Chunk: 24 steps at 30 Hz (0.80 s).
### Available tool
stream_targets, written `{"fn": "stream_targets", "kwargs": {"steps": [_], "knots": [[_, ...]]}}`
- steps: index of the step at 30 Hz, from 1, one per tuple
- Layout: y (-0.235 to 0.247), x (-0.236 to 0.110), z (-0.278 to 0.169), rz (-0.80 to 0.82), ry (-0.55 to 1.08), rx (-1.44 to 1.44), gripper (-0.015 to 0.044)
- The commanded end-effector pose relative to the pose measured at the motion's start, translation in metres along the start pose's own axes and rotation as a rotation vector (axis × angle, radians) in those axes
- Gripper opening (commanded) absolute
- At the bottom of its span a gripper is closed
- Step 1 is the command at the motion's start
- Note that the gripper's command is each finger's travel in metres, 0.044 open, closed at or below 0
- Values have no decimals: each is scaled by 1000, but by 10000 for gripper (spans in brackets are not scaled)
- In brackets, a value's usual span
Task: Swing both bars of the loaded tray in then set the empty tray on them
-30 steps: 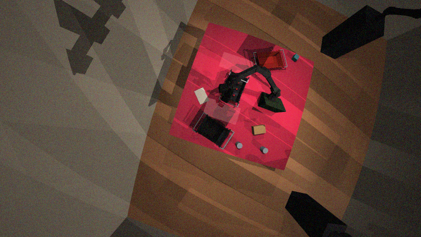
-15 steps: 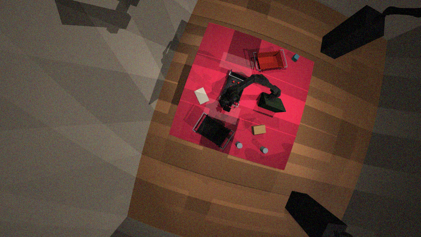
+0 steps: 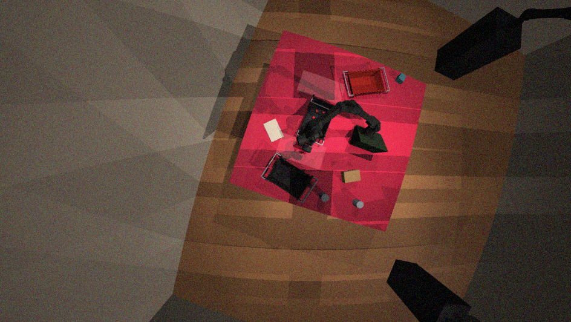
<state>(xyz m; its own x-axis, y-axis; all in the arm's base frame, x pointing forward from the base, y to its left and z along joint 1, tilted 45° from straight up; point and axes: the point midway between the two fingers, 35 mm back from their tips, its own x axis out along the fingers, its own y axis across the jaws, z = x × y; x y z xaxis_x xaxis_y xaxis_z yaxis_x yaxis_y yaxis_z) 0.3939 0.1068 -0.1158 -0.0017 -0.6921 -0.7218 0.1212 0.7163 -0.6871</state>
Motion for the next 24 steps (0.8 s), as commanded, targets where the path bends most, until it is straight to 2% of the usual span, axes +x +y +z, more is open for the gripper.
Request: {"fn": "stream_targets", "kwargs": {"steps": [1, 9, 24], "knots": [[0, 6, 0, -3, -5, -5, 81], [-13, -18, -1, -3, -4, -5, 81], [-49, -27, 0, -5, -4, -6, 81]]}}
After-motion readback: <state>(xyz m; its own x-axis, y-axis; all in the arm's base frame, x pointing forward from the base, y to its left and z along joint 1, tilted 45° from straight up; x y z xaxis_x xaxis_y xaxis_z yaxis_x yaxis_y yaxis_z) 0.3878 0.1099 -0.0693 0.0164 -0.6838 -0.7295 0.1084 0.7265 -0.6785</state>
